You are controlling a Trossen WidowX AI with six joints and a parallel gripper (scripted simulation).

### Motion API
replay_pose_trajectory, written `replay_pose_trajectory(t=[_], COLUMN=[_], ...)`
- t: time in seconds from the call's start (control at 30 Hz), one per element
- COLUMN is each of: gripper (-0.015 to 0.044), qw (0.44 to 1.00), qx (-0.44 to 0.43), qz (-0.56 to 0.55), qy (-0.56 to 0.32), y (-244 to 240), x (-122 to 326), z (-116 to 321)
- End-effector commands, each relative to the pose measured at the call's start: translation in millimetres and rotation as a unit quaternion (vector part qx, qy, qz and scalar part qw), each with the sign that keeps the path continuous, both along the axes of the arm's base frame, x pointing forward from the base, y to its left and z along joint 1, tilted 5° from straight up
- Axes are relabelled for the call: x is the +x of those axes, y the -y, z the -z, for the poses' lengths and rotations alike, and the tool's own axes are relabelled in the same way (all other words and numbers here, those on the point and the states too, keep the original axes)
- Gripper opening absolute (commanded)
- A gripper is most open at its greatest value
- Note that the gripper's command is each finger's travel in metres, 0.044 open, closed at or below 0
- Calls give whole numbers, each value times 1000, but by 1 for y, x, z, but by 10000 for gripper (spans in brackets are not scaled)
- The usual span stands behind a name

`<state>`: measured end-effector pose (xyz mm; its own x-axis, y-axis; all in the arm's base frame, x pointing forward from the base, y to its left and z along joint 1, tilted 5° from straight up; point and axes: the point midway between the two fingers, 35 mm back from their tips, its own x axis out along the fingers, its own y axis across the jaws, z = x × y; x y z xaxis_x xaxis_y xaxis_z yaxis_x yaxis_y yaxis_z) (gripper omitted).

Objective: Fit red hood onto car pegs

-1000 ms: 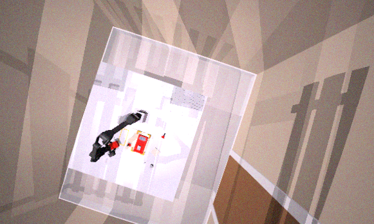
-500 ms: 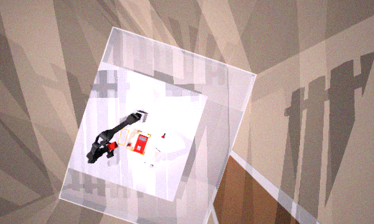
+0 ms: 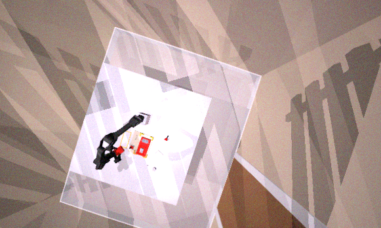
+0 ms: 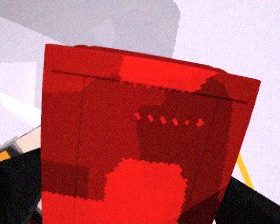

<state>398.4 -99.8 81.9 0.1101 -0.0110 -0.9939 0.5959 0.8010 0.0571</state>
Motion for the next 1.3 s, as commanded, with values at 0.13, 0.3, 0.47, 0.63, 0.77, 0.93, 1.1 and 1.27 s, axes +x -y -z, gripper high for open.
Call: replay_pose_trajectory(t=[0.13,0.3,0.47,0.63,0.77,0.93,1.1,1.27], gripper=[0,0,0,0,0,0,0,0], qw=[999,997,994,991,988,983,977,970], qx=[-7,-10,-12,-15,-17,-20,-23,-25], qz=[-47,-76,-104,-133,-156,-184,-212,-240], qy=[-2,-2,-2,-2,-2,-2,-2,-1], y=[-31,-51,-71,-91,-106,-124,-142,-159], x=[-1,-3,-6,-9,-13,-18,-24,-30], z=[1,1,1,1,1,2,2,2])
